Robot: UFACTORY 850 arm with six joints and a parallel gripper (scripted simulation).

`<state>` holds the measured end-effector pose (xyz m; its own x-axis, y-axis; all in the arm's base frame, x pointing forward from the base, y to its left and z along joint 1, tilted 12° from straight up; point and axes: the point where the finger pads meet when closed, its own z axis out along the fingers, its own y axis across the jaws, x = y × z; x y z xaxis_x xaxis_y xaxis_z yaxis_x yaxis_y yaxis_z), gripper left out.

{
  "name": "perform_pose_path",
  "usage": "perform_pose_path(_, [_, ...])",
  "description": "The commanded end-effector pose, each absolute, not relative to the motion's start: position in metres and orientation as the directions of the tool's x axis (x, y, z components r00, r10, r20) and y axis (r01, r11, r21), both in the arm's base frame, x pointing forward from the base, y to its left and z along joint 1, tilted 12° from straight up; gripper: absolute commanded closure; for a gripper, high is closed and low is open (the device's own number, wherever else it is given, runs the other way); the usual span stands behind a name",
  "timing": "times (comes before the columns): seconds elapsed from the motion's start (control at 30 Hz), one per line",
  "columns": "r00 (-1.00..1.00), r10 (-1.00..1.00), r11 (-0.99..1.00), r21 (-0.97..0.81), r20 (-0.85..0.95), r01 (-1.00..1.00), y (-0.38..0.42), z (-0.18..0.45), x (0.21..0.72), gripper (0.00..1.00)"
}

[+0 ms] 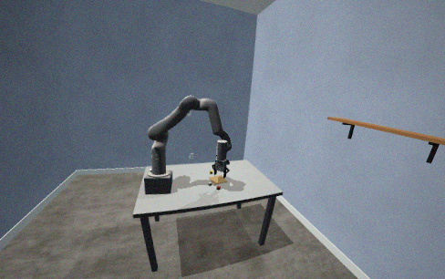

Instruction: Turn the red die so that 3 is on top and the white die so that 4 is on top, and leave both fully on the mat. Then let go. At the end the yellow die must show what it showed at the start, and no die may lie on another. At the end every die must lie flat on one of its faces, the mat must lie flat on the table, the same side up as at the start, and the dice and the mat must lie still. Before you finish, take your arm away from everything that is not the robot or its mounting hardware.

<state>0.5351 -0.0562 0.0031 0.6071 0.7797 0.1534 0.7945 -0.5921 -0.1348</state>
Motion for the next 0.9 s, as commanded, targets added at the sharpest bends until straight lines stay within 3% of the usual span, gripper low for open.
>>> perform_pose_path(0.0, [0.651, 0.745, -0.636, -0.142, 0.146, 0.759, -0.057, 0.003, 0.536, 0.00])
perform_pose_path(0.3, [0.815, 0.569, -0.797, -0.173, 0.109, 0.579, -0.057, -0.003, 0.535, 0.00])
perform_pose_path(0.37, [0.885, 0.458, -0.865, -0.186, 0.085, 0.465, -0.057, -0.006, 0.534, 0.00])
perform_pose_path(0.87, [0.997, 0.073, -0.976, -0.205, 0.004, 0.072, -0.058, -0.016, 0.532, 0.00])
